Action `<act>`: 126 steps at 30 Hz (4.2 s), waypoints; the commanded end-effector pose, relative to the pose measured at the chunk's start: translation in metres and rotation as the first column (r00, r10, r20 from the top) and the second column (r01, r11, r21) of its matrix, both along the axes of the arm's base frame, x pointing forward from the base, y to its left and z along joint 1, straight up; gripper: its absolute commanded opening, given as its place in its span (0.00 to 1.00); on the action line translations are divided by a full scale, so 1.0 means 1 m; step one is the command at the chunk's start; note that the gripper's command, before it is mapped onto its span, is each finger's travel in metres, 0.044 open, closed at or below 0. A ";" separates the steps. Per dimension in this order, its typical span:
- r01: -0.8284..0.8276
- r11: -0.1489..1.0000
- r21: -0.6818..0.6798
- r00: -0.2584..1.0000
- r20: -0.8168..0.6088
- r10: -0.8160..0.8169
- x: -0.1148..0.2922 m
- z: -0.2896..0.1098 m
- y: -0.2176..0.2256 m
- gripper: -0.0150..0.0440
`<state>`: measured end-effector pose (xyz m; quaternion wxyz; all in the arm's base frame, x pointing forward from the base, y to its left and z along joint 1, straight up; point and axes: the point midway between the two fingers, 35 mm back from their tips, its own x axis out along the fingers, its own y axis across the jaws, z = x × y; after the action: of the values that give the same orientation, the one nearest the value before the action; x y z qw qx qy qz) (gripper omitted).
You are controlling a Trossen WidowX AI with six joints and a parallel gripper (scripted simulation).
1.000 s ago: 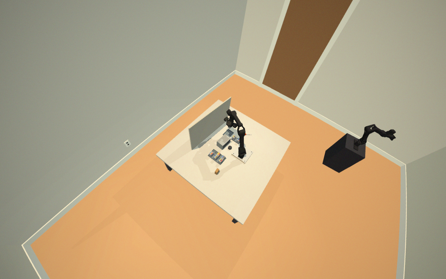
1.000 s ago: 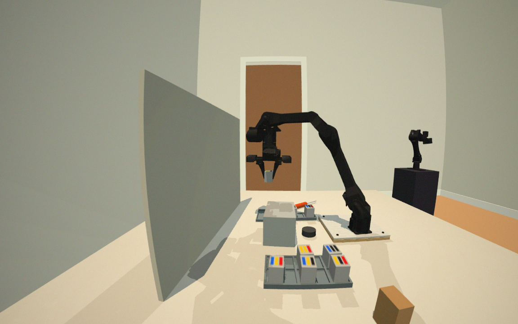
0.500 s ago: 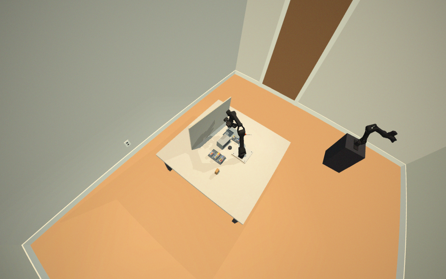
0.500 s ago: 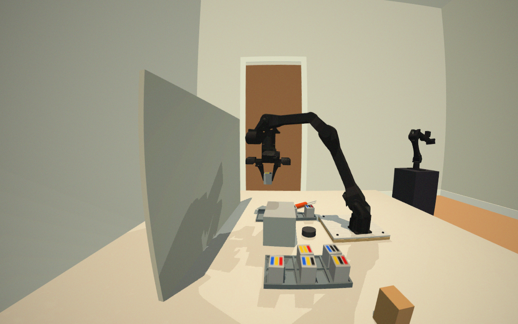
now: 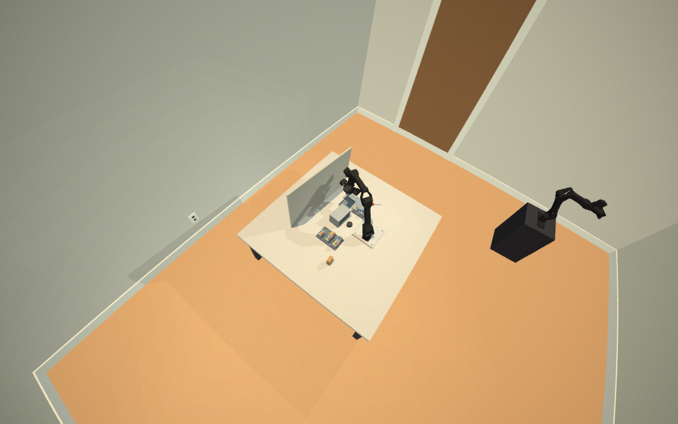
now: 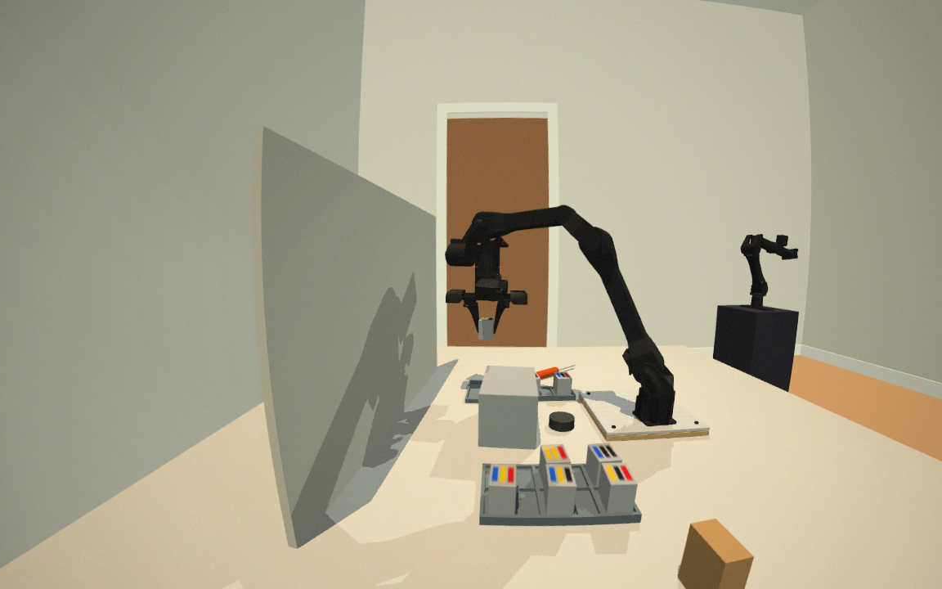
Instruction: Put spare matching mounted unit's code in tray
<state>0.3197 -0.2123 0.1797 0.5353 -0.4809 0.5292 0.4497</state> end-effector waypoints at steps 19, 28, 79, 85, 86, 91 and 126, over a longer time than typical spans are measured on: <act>-0.003 1.000 -0.001 1.000 -0.002 0.003 0.003 -0.015 -0.002 0.25; -0.003 1.000 0.000 1.000 -0.002 0.003 0.004 -0.021 -0.003 0.25; -0.003 1.000 0.001 1.000 -0.004 0.003 0.007 -0.056 -0.005 0.25; -0.003 1.000 0.001 1.000 -0.004 0.003 0.007 -0.060 -0.005 0.25; -0.003 1.000 0.001 1.000 -0.005 0.003 0.007 -0.061 -0.005 0.25; -0.003 1.000 0.001 1.000 -0.005 0.003 0.007 -0.064 -0.005 0.25; -0.003 1.000 0.002 1.000 -0.006 0.003 0.006 -0.088 -0.004 0.25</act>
<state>0.3256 -0.2164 0.0938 0.5347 -0.4788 0.5298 0.4518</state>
